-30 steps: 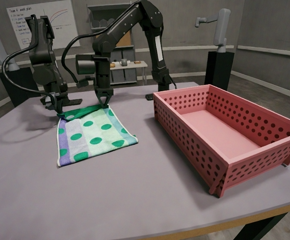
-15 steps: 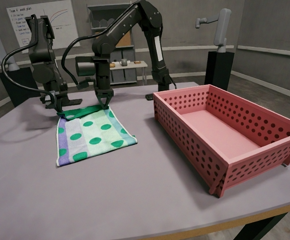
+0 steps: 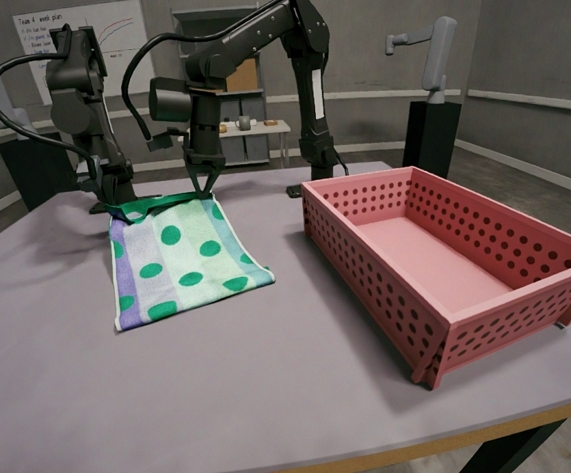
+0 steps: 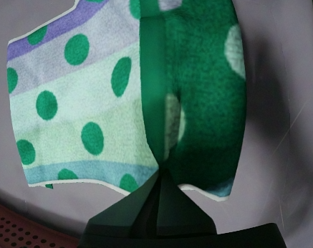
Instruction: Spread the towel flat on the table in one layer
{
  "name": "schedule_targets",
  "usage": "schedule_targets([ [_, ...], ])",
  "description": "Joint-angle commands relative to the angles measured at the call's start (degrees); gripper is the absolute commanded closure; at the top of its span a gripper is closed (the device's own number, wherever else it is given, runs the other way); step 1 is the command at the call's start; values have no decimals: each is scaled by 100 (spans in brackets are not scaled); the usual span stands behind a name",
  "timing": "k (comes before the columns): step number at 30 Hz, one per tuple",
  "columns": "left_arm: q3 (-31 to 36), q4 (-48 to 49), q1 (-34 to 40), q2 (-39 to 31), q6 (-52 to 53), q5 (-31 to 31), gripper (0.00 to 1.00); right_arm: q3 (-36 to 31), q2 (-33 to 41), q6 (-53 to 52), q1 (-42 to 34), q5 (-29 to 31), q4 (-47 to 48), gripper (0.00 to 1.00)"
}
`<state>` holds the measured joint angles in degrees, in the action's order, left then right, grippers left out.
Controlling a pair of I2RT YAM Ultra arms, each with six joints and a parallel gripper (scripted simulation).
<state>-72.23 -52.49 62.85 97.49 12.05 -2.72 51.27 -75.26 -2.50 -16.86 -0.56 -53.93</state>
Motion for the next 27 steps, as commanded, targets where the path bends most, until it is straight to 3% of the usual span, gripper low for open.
schedule_targets([
  [1, -373, -465, -186, -263, 150, -83, 100, 566, -113, -49, -78, 63, -425, 100],
  [3, -396, -490, -191, -255, 156, -87, 100, 592, -69, -40, -59, 58, -452, 100],
  [4, -602, -714, -323, -395, 203, -97, 100, 1004, -191, -50, -98, 67, -663, 100],
  [6, -647, -755, -333, -377, 214, -105, 100, 1058, -227, -44, -71, 72, -708, 100],
  [7, -892, -993, -473, -505, 250, -115, 100, 1513, -310, -46, -119, 73, -925, 100],
  [9, -960, -1049, -488, -476, 265, -127, 100, 1585, -362, -45, -99, 78, -979, 100],
  [10, -1252, -1299, -635, -584, 288, -137, 100, 2083, -471, -37, -139, 80, -1198, 100],
  [12, -1338, -1367, -652, -542, 305, -150, 100, 2169, -533, -38, -117, 85, -1263, 100],
  [13, -1678, -1624, -803, -624, 311, -158, 100, 2710, -668, -21, -159, 88, -1483, 100],
  [17, -1790, -1710, -824, -437, 330, -176, 100, 2812, -741, -22, -140, 92, -1561, 100],
  [18, -2248, -2019, -991, -381, 329, -192, 100, 3450, -942, 5, -178, 89, -1818, 100],
  [20, -2302, -2069, -992, -508, 337, -191, 100, 3532, -999, 3, -160, 83, -1889, 100],
  [21, -2748, -2337, -1152, -360, 309, -198, 100, 4151, -1184, 38, -196, 101, -2114, 100],
  [23, -2868, -2428, -1165, -287, 323, -208, 100, 4293, -1282, 26, -162, 101, -2218, 100],
  [24, -3352, -2688, -1319, -273, 207, -207, 100, 4954, -1492, 57, -212, 106, -2442, 100],
  [26, -3524, -2809, -1334, -169, 224, -218, 100, 5150, -1623, 44, -194, 102, -2579, 100],
  [27, -4057, -3063, -1484, -117, 137, -213, 100, 5854, -1860, 74, -227, 110, -2799, 100],
])
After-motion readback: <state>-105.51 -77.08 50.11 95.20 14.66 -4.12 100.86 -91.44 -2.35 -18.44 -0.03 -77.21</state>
